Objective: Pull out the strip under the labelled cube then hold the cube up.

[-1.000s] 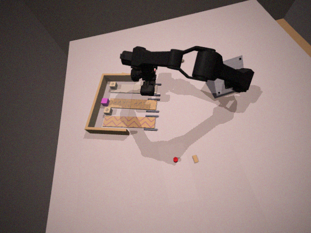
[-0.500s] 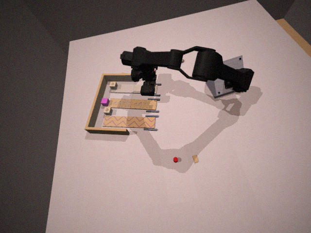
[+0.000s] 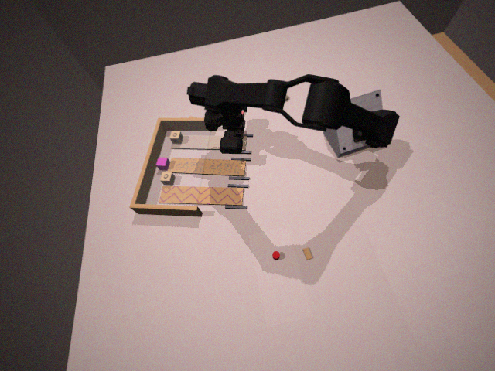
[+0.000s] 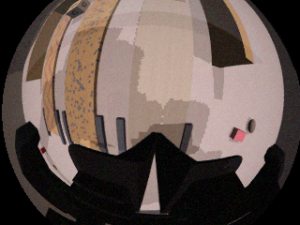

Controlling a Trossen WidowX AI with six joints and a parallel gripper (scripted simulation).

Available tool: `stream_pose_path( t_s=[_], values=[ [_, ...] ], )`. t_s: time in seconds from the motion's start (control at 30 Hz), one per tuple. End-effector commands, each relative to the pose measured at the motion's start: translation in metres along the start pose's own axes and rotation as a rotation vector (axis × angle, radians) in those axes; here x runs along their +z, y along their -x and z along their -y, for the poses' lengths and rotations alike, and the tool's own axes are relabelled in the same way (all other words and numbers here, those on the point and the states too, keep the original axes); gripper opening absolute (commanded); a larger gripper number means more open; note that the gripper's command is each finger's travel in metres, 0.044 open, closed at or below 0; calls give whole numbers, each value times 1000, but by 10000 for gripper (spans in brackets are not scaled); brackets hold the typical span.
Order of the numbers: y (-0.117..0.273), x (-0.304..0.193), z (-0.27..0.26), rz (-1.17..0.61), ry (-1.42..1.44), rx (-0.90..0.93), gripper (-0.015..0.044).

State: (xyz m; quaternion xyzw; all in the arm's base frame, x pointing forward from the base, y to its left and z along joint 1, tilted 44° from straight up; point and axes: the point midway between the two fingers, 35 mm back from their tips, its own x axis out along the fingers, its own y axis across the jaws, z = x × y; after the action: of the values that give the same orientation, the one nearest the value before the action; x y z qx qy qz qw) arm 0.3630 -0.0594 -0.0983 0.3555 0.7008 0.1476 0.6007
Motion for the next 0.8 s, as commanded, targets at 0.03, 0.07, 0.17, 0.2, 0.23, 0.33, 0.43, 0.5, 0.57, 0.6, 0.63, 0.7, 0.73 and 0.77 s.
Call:
stream_pose_path(
  t_s=[0.03, 0.07, 0.17, 0.2, 0.23, 0.33, 0.43, 0.5, 0.57, 0.6, 0.63, 0.7, 0.73, 0.77],
  values=[
    [-2, 0, -1, 0, -4, 6, 0],
    [-2, 0, -1, 0, -4, 6, 0],
    [-2, 0, -1, 0, -4, 6, 0],
    [-2, 0, -1, 0, -4, 6, 0],
    [-2, 0, -1, 0, -4, 6, 0],
    [-3, 0, -1, 0, -4, 6, 0],
    [-3, 0, -1, 0, -4, 6, 0],
    [-3, 1, -1, 0, -4, 6, 0],
    [-3, 1, -1, 0, -4, 6, 0],
    [-3, 1, -1, 0, -4, 6, 0],
    [-3, 1, -1, 0, -4, 6, 0],
    [-4, 1, -1, 0, -4, 6, 0],
    [-4, 1, -1, 0, -4, 6, 0],
    [-4, 1, -1, 0, -4, 6, 0]
  ],
)
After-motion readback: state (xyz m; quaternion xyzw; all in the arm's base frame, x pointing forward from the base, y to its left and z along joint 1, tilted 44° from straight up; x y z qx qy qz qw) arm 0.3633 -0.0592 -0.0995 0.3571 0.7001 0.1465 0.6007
